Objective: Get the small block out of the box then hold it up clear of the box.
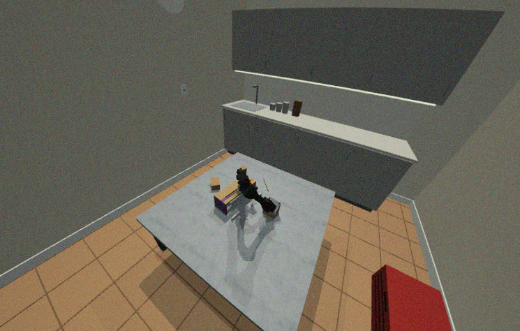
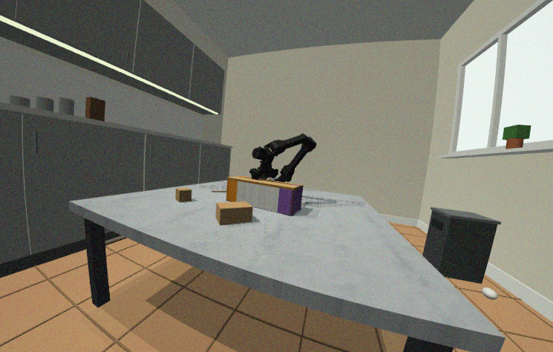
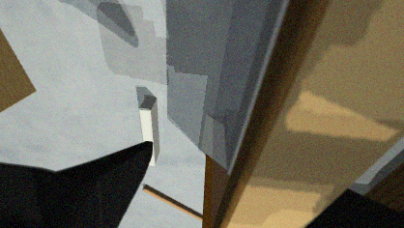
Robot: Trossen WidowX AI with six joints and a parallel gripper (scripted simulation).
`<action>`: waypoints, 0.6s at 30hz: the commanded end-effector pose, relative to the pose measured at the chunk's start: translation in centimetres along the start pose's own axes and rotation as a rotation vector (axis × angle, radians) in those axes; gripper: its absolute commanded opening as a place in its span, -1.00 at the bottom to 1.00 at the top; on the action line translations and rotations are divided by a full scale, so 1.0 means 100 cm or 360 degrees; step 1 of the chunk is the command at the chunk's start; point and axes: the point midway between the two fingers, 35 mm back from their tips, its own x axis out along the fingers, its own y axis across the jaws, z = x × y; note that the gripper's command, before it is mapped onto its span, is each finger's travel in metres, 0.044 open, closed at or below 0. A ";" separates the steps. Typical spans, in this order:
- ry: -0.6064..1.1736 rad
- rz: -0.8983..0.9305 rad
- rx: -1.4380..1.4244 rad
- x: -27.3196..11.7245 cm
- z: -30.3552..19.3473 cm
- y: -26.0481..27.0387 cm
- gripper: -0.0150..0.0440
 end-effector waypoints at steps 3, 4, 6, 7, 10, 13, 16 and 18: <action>0.0005 0.0002 -0.0001 0.005 -0.013 0.000 0.86; 0.0005 0.0002 -0.0001 0.005 -0.015 0.000 0.86; 0.0005 0.0002 -0.0001 0.006 -0.018 0.001 0.86; 0.0005 0.0002 -0.0001 0.007 -0.020 0.001 0.86; 0.0006 0.0002 -0.0001 0.009 -0.026 0.001 0.86; 0.0007 0.0002 -0.0001 0.011 -0.031 0.001 0.86; 0.0007 0.0002 -0.0001 0.013 -0.036 0.001 0.86; 0.0007 0.0002 -0.0001 0.013 -0.036 0.001 0.86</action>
